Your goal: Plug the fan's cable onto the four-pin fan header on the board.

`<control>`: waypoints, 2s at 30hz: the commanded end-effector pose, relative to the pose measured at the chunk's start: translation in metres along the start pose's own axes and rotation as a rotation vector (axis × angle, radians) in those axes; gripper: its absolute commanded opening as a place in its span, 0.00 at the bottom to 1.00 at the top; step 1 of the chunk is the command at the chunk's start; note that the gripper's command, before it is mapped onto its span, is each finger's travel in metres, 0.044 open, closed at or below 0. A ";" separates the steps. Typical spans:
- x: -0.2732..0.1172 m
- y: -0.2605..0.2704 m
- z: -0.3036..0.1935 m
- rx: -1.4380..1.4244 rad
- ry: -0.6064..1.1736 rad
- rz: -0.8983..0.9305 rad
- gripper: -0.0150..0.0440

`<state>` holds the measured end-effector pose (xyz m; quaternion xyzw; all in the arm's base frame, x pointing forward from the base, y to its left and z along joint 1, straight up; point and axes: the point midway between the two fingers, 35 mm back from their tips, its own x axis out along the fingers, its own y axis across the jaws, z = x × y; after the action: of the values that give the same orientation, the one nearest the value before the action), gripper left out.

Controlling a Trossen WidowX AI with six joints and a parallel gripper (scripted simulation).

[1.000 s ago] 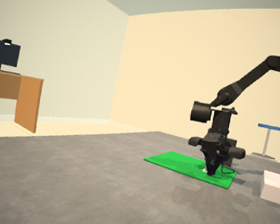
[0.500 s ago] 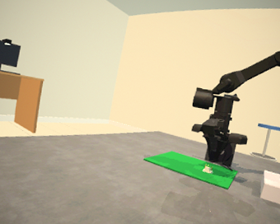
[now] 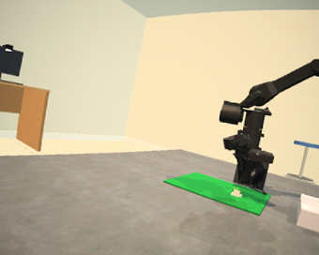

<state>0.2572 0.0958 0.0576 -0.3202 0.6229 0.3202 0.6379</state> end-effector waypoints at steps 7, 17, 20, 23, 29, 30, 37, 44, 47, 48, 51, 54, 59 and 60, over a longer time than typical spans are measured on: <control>-0.001 -0.011 -0.003 0.332 -0.005 0.000 0.25; -0.001 -0.020 -0.008 0.655 -0.005 -0.001 0.25; 0.000 -0.022 -0.009 0.725 -0.005 -0.001 0.25; 0.000 -0.022 -0.009 0.725 -0.005 -0.001 0.25; -0.002 -0.027 -0.003 0.736 -0.006 -0.001 0.25; -0.002 -0.027 -0.003 0.736 -0.006 -0.001 0.25; -0.002 -0.028 -0.001 0.733 -0.006 -0.001 0.25; -0.002 -0.028 -0.001 0.733 -0.006 -0.001 0.25; -0.002 -0.028 -0.001 0.733 -0.006 -0.001 0.25; -0.002 -0.028 -0.001 0.733 -0.006 -0.001 0.25; 0.011 -0.028 -0.001 0.733 -0.006 -0.001 0.25; 0.020 -0.028 -0.001 0.733 -0.006 -0.001 0.25; 0.020 -0.028 -0.001 0.733 -0.006 -0.001 0.25; 0.020 -0.028 -0.001 0.733 -0.006 -0.001 0.25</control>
<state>0.2812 0.0785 0.0399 -0.0713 0.6925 0.0769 0.7138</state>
